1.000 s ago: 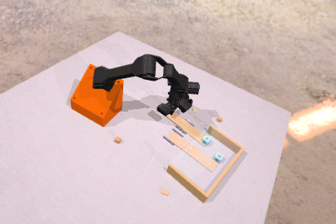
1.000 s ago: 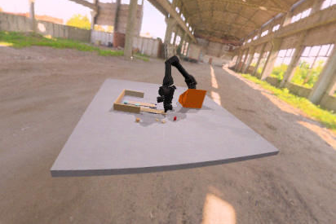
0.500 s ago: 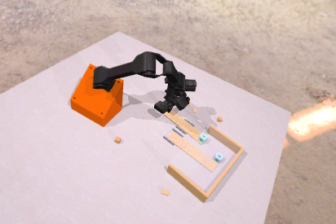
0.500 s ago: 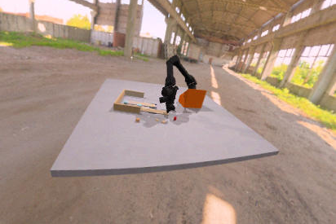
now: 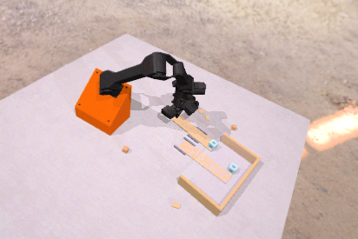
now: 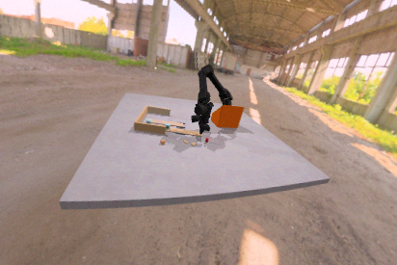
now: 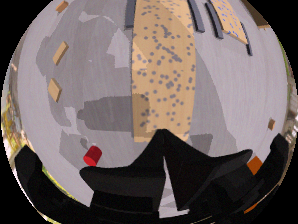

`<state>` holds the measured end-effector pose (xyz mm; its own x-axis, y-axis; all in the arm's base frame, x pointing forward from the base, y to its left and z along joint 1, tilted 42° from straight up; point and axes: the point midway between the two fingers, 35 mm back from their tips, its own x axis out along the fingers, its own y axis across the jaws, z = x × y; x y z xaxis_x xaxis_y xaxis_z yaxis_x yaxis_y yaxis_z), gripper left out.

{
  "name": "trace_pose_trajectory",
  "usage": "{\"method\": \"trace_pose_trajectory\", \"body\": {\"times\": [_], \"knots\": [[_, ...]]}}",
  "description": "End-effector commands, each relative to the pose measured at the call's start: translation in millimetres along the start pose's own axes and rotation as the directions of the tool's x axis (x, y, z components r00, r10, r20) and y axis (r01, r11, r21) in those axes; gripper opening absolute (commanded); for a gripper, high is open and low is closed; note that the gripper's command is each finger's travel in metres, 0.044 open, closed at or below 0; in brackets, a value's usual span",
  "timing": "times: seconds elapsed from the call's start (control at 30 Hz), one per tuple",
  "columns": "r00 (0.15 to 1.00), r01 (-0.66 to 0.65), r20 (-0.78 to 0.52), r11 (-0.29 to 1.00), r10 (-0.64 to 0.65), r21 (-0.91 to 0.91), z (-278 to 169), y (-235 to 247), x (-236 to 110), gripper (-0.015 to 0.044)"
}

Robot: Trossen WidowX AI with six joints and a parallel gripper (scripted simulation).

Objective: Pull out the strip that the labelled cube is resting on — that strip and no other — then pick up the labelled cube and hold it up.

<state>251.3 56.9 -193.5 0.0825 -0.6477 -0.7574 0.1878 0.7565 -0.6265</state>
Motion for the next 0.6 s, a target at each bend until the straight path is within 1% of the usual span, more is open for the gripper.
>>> {"method": "trace_pose_trajectory", "body": {"times": [0.0,0.57], "knots": [[0.999,0.013,-0.033,1.0,-0.014,-0.013,-17,-6,6,0.0],[0.999,0.013,-0.034,1.0,-0.013,-0.014,-40,-6,5,0.0]]}}
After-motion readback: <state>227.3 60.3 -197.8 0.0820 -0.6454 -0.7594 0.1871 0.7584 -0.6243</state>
